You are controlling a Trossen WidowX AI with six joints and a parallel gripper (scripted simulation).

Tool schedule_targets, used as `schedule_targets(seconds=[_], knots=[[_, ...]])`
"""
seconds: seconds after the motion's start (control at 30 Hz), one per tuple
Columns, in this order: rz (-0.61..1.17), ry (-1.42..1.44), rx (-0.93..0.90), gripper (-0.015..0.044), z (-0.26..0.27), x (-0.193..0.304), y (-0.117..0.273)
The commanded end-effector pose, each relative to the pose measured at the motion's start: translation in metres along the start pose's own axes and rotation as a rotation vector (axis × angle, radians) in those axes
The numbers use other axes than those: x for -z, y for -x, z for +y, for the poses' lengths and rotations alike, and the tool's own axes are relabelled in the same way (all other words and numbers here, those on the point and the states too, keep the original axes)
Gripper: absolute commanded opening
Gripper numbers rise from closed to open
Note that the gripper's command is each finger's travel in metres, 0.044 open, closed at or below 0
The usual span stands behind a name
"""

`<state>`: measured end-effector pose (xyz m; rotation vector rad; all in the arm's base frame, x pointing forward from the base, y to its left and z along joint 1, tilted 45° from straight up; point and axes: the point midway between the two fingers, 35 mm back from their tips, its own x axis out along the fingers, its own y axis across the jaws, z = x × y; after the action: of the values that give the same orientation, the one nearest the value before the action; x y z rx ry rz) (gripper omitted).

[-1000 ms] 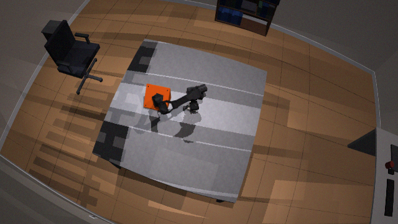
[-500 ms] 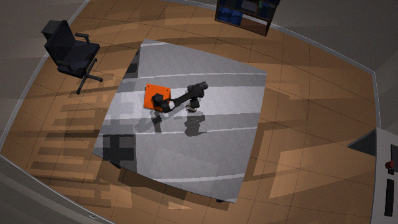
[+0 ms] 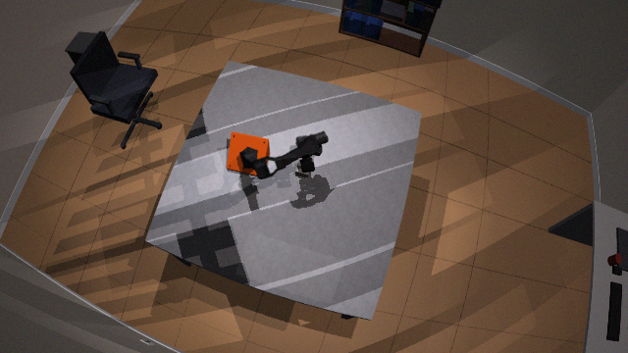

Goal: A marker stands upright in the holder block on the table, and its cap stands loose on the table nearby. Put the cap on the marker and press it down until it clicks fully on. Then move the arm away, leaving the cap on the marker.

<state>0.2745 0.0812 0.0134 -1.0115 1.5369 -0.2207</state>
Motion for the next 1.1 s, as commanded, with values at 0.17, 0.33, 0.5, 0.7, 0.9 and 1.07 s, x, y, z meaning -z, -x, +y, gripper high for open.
schedule_targets(seconds=[0.17,0.33,0.5,0.7,0.9,1.07], knots=[[0.005,0.005,0.006,0.0,-0.001,0.001,-0.016],[0.006,0.005,0.007,0.0,-0.001,0.002,-0.024],[0.006,0.004,0.007,0.0,-0.001,0.002,-0.032],[0.006,0.004,0.008,0.0,-0.001,0.003,-0.034],[0.006,0.004,0.008,0.0,-0.001,0.003,-0.034],[0.006,0.0,0.003,0.0079,-0.001,0.003,-0.033]])
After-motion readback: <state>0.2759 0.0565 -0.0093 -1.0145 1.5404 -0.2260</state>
